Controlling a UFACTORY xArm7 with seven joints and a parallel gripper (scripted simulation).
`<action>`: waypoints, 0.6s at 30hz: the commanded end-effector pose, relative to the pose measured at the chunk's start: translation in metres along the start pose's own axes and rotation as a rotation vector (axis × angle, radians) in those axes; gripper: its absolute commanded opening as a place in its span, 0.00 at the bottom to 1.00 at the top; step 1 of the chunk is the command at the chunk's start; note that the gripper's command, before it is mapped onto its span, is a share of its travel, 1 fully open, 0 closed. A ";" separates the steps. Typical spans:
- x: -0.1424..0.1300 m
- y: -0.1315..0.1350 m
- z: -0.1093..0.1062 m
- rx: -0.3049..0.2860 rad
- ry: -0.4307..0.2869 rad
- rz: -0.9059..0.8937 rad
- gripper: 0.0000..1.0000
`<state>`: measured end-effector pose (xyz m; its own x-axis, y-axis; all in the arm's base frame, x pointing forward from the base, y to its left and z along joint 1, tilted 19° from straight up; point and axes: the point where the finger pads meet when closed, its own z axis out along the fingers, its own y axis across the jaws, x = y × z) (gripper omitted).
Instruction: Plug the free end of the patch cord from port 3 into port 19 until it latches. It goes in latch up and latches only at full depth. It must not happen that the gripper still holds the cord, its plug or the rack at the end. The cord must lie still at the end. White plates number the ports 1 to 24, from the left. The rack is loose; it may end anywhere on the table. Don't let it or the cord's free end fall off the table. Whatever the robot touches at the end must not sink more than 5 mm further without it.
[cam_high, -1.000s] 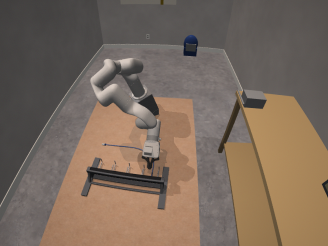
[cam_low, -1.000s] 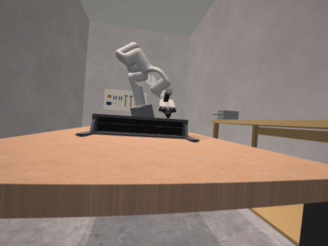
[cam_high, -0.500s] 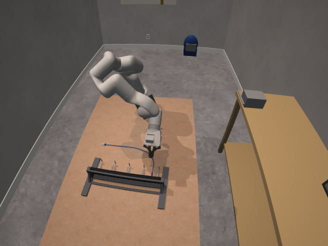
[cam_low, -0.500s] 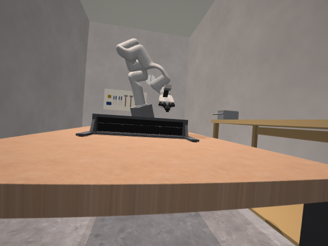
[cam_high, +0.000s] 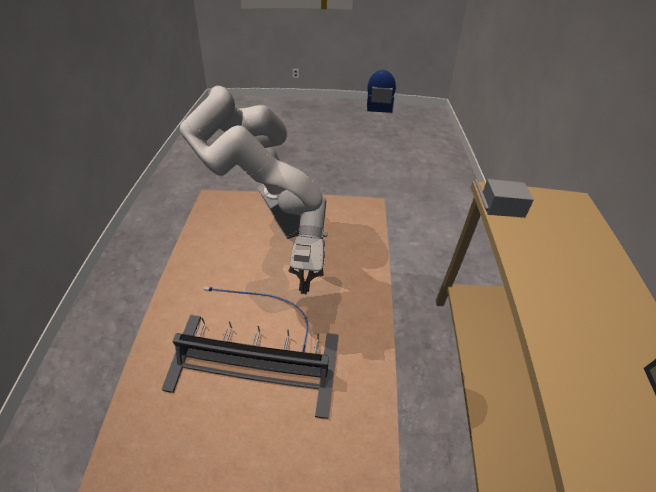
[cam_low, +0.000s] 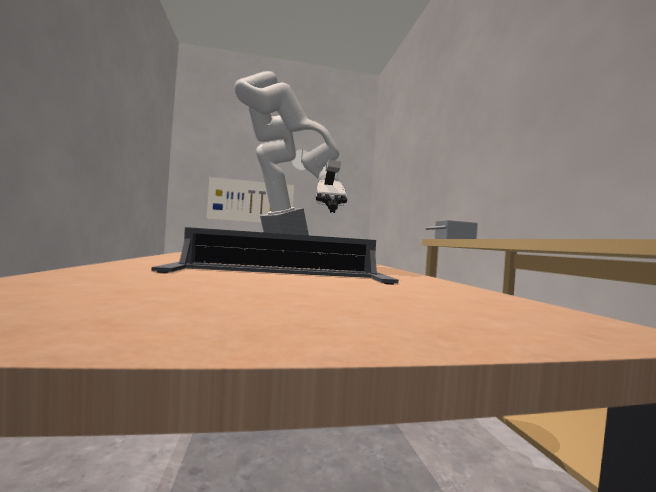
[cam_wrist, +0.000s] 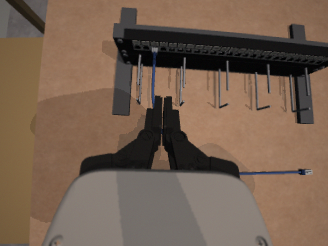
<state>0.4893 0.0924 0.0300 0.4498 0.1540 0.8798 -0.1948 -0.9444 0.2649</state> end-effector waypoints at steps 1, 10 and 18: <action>0.002 0.000 -0.002 0.001 0.002 0.001 0.00; 0.002 0.013 -0.002 0.001 0.002 0.001 0.00; 0.002 0.051 -0.001 0.001 0.002 0.001 0.00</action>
<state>0.4815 0.0604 0.0392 0.4507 0.1535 0.8794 -0.1970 -0.9437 0.2657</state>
